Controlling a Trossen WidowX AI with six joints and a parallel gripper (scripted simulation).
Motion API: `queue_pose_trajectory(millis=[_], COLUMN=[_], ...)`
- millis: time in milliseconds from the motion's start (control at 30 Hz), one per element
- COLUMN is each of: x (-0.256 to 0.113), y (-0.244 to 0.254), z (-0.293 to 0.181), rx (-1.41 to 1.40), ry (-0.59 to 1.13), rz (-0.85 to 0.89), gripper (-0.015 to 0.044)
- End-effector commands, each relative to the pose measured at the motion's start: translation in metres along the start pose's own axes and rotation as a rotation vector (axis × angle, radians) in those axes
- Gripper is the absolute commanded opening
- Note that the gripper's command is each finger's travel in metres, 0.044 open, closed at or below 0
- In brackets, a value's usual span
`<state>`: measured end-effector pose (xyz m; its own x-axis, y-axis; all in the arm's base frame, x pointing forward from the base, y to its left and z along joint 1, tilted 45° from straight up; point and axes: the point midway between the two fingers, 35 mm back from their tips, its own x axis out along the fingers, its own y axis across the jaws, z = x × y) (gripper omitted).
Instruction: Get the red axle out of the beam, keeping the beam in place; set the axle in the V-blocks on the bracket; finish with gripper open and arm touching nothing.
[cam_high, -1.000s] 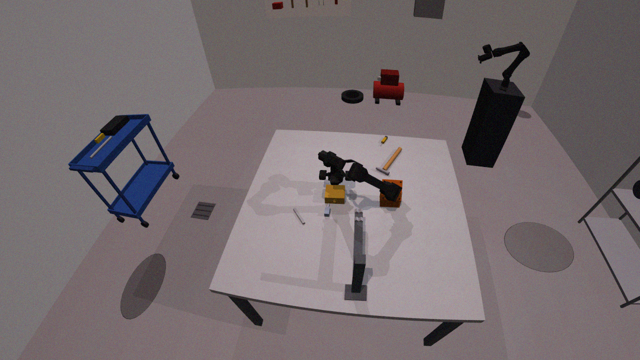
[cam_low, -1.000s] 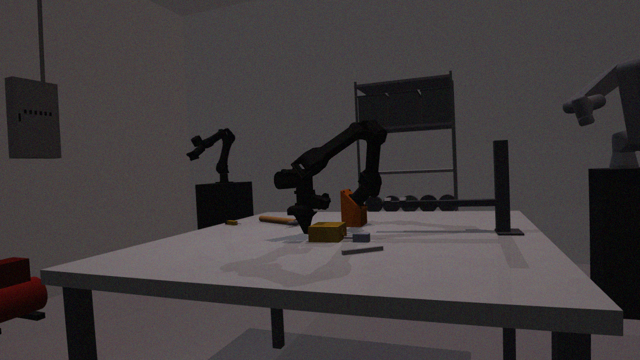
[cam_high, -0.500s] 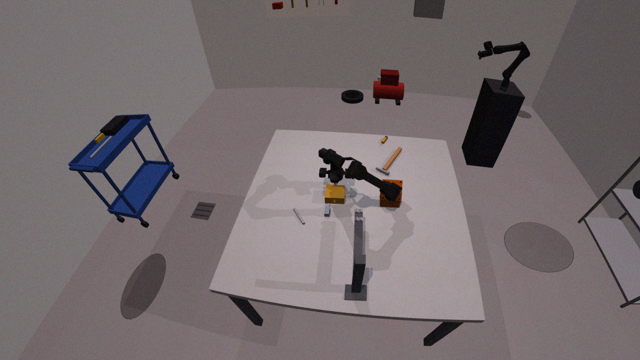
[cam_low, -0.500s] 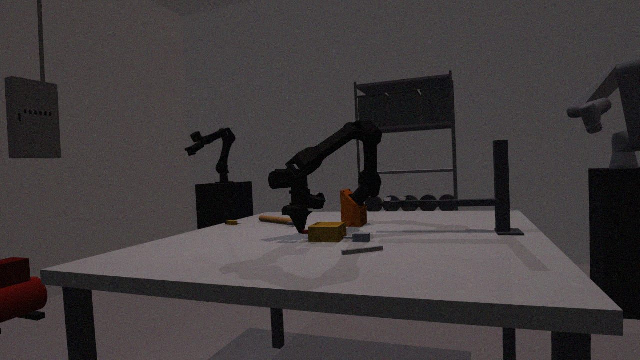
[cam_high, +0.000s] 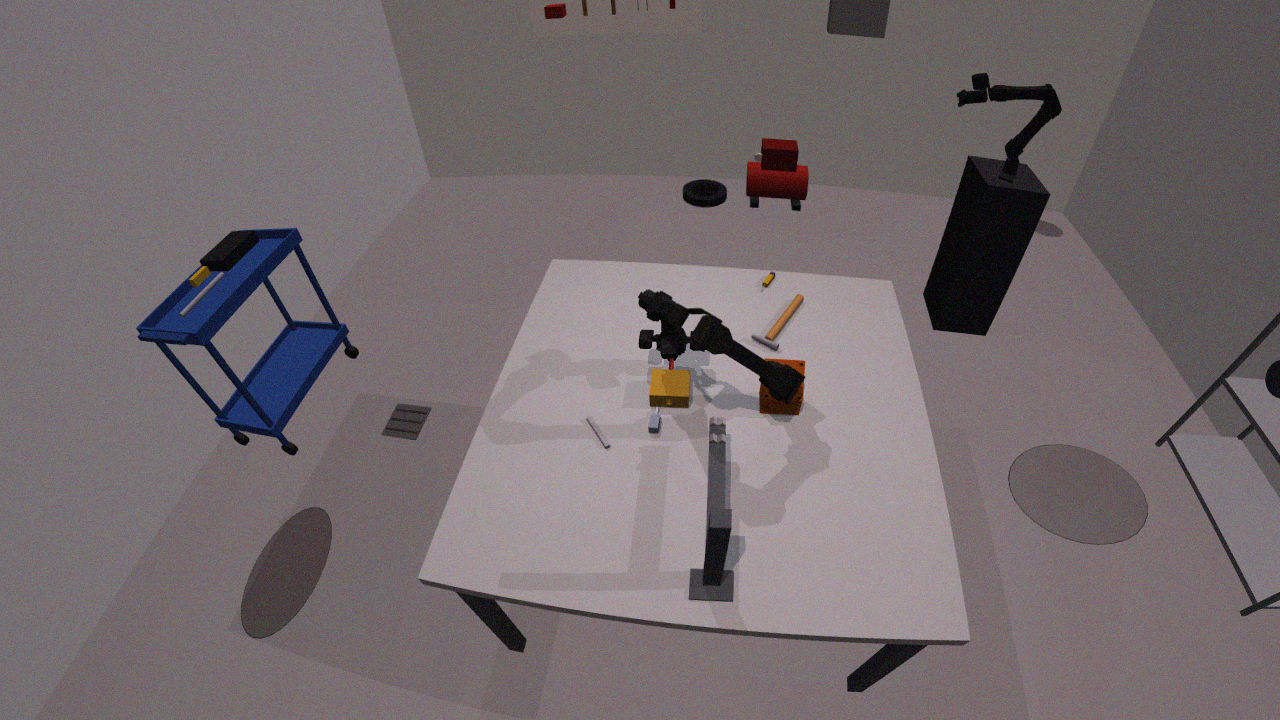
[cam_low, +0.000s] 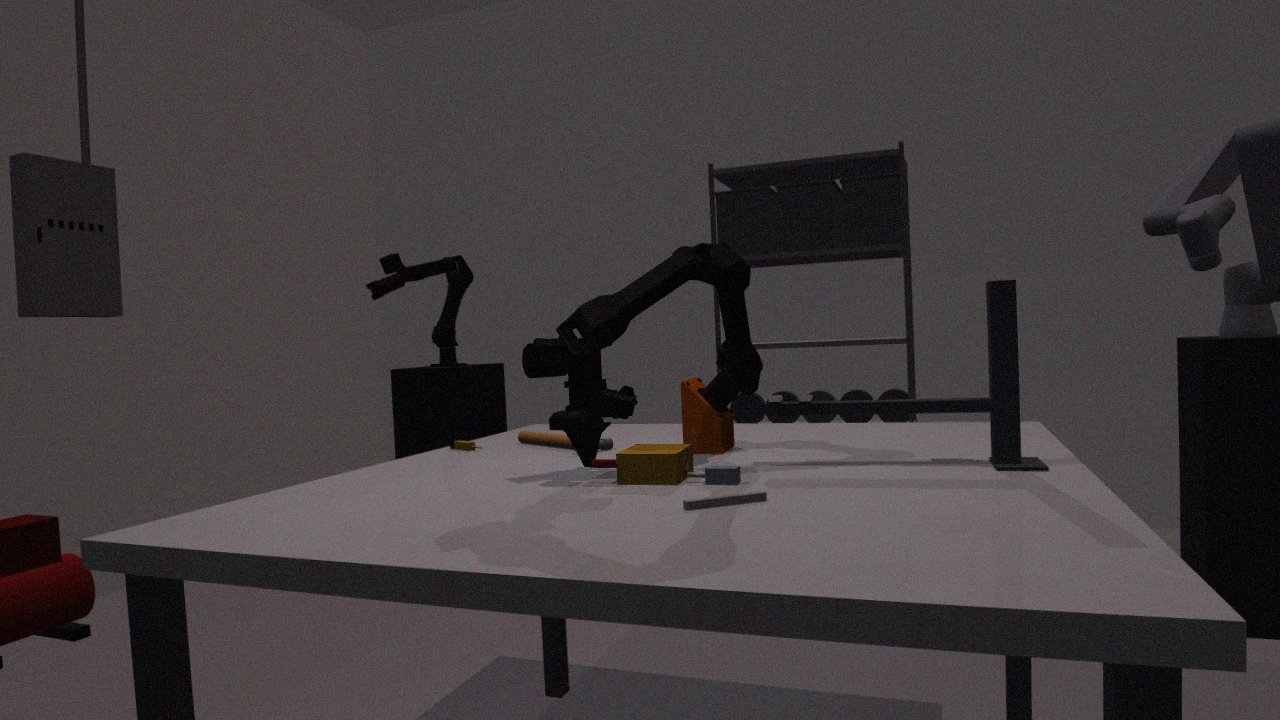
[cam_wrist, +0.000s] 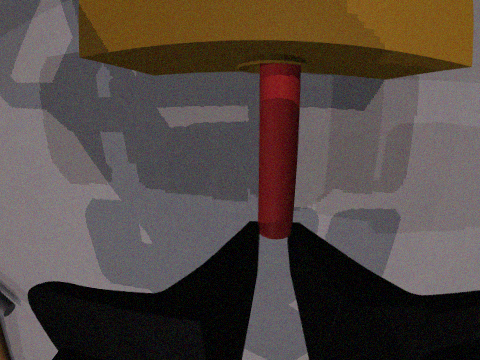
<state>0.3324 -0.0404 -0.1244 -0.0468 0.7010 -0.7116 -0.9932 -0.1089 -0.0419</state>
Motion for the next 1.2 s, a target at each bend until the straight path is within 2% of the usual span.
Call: queue_pose_trajectory(millis=[0,800,1167], x=[0.000,-0.003,0.007], y=[-0.001,0.003,0.002], z=[-0.008,-0.048,-0.048], rx=[-0.002,-0.002,-0.002], ry=[0.003,0.002,0.001], rz=[-0.001,-0.001,-0.001], gripper=[0.0000,0.0000,0.0000])
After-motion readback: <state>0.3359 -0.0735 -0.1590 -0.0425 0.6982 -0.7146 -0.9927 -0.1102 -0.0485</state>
